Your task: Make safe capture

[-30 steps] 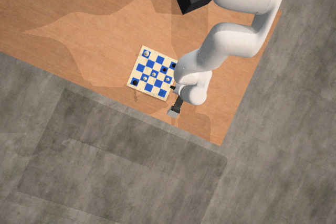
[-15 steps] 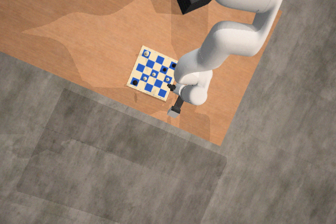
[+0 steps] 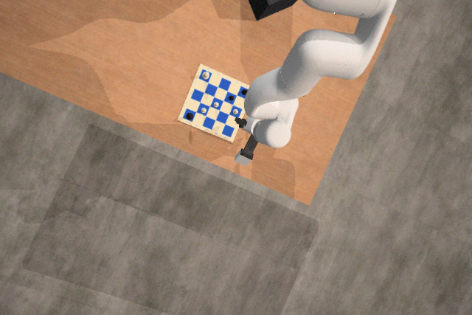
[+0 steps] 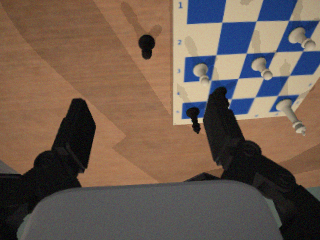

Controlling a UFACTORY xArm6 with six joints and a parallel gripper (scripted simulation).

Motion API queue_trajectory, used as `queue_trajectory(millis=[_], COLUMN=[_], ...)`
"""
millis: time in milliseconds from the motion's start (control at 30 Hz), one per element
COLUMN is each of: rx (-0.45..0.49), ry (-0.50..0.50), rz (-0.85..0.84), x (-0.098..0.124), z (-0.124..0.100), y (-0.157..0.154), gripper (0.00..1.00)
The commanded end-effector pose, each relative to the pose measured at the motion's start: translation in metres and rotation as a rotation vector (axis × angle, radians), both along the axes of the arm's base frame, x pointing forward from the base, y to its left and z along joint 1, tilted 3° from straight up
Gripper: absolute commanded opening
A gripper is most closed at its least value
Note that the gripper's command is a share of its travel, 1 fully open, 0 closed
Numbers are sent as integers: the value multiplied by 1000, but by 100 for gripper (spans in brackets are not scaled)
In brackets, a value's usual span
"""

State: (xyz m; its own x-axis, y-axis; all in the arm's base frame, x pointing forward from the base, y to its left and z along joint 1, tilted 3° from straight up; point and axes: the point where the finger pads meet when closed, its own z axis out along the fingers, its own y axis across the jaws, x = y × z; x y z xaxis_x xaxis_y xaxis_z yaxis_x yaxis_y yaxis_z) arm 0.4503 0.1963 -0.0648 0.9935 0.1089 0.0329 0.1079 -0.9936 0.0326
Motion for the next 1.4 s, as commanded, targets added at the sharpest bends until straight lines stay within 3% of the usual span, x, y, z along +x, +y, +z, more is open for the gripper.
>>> queue_trajectory(millis=[0, 167, 400, 467, 533, 633, 967, 1033, 1067, 1367], rx=[3, 9, 27, 27, 34, 46, 81, 81, 88, 116], ry=[-5, -9, -18, -18, -25, -19, -10, -10, -13, -13], rz=[-30, -189, -621, -621, -832, -948, -1572, -1572, -1750, -2223], x=[2, 1, -4, -4, -7, -14, -49, -49, -53, -77], z=[2, 5, 12, 12, 14, 18, 29, 29, 30, 34], y=[-2, -18, -62, -62, -79, -105, -184, -184, -190, -224], gripper=[100, 100, 100, 100, 100, 100, 100, 100, 100, 100])
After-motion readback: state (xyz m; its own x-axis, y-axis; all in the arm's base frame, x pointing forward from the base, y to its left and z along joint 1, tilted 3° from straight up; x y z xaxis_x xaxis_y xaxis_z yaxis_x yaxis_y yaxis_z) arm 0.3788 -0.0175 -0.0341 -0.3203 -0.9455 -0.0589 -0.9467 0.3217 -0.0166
